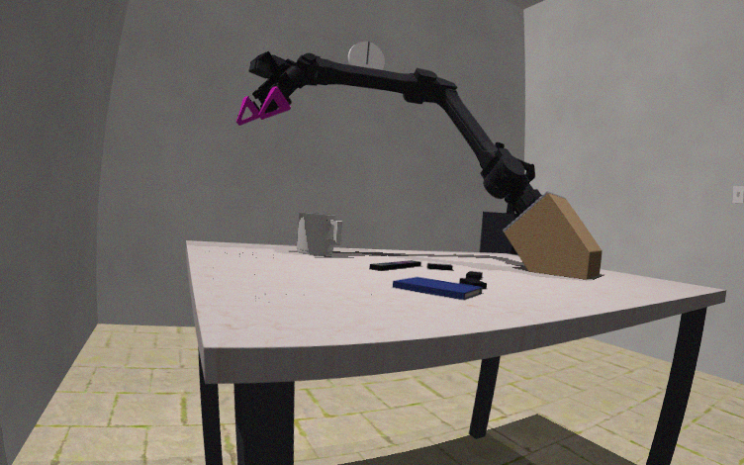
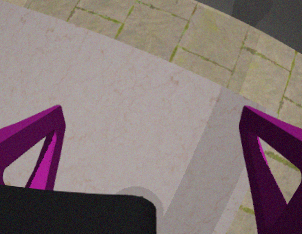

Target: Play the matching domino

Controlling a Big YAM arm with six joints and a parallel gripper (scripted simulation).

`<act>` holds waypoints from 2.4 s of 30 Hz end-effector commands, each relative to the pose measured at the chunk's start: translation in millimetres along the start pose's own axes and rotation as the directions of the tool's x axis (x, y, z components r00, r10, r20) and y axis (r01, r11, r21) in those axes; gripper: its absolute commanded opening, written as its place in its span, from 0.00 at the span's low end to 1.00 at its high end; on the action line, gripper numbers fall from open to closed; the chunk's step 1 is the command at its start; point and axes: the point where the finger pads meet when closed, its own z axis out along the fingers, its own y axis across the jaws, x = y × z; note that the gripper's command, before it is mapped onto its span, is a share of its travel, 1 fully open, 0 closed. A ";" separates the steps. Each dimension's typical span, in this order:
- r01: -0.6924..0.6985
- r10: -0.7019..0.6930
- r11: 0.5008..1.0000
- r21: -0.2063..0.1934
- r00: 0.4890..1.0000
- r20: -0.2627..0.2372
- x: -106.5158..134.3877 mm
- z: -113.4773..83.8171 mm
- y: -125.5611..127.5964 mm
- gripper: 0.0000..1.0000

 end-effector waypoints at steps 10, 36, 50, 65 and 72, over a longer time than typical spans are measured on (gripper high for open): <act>-0.177 0.169 0.983 0.045 0.975 0.146 -11.2 -27.5 -5.9 1.00; -0.325 0.310 0.946 0.016 0.914 0.261 -8.9 -41.3 4.7 1.00; -0.436 0.408 0.900 -0.004 0.837 0.364 -12.1 -62.9 1.4 1.00; -0.538 0.504 0.841 -0.066 0.731 0.460 -9.6 -83.2 7.1 1.00; -0.565 0.537 0.819 -0.104 0.690 0.484 -5.3 -88.3 14.5 1.00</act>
